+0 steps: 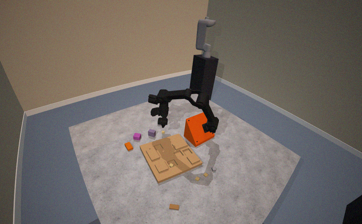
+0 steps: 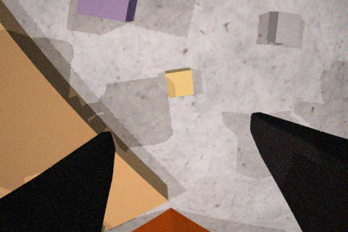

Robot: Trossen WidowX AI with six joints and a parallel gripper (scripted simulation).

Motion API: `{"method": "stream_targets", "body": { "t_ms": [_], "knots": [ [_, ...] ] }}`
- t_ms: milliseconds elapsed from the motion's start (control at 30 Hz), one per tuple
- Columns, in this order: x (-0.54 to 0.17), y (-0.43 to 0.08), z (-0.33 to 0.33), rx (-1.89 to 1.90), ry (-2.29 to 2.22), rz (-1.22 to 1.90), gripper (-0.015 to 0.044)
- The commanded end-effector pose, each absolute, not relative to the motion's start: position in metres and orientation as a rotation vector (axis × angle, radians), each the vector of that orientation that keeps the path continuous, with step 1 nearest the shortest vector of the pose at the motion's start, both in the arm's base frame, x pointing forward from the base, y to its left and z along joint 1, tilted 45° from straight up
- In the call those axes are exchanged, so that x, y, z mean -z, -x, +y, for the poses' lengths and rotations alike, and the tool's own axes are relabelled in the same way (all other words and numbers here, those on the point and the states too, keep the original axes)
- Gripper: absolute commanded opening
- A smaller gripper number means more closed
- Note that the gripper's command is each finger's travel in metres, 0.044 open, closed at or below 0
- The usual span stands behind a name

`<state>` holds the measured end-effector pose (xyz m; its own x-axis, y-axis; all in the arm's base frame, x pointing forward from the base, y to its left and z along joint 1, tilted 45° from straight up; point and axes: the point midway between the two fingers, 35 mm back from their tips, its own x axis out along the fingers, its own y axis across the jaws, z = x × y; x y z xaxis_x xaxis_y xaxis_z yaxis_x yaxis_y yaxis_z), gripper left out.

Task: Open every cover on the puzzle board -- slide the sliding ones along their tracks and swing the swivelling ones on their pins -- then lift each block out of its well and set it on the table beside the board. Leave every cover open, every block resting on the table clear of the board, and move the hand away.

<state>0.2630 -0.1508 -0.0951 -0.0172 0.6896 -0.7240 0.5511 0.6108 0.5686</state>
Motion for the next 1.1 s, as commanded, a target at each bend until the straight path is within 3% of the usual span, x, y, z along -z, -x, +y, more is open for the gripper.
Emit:
{"method": "stream_targets", "body": {
  "t_ms": [0, 300, 1067],
  "knots": [
    [0.084, -0.276, -0.145, -0.123, -1.039, 1.684, 0.0230],
    [0.063, -0.299, -0.128, -0.177, -0.966, 1.663, 0.0000],
    [-0.014, -0.355, -0.051, -0.543, -0.593, 1.511, 0.0000]
  ]
}}
